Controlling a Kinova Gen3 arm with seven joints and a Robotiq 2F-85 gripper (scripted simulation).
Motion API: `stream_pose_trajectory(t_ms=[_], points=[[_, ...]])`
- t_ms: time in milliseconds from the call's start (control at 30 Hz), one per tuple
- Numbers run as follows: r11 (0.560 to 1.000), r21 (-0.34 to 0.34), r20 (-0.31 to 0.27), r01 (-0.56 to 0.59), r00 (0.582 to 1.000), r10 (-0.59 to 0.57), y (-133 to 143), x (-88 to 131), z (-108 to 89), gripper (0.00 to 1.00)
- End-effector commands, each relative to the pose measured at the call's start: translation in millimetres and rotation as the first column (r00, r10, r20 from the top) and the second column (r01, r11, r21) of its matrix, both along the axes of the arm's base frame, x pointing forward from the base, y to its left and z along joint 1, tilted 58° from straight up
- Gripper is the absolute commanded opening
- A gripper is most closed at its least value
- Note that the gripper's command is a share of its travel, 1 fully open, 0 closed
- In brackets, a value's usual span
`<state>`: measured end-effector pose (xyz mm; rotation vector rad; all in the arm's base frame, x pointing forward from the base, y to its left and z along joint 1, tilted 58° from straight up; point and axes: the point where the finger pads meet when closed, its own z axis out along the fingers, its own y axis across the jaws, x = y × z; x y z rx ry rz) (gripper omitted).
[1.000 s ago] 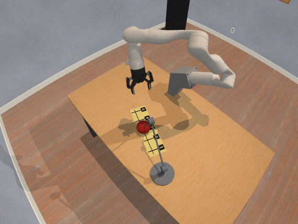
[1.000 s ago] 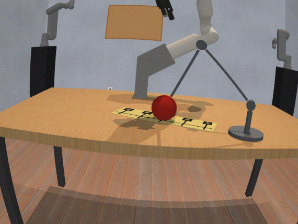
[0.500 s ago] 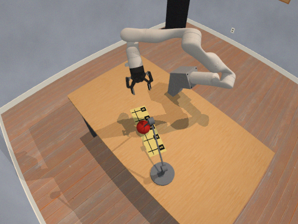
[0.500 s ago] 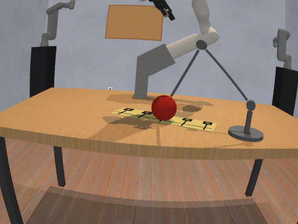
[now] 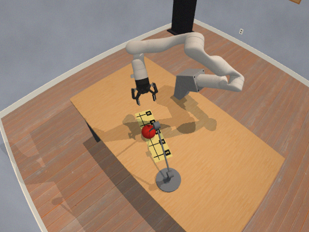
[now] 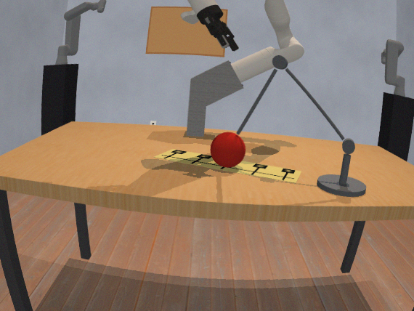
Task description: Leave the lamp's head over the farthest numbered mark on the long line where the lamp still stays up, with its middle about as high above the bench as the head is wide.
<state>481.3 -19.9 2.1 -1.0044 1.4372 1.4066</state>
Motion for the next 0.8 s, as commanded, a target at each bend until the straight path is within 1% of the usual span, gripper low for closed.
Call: stream_pose_trajectory(t_ms=[0, 500, 767], points=[[1.0, 0.011, -0.002, 0.0, 1.0, 0.0, 12.6, -1.0, -6.6, 1.0], [0.999, 0.039, -0.006, 0.018, 1.0, -0.017, 74.8, -16.6, -55.7, 1.0], [0.999, 0.044, -0.007, 0.018, 1.0, -0.017, 78.3, -17.2, -58.5, 1.0]])
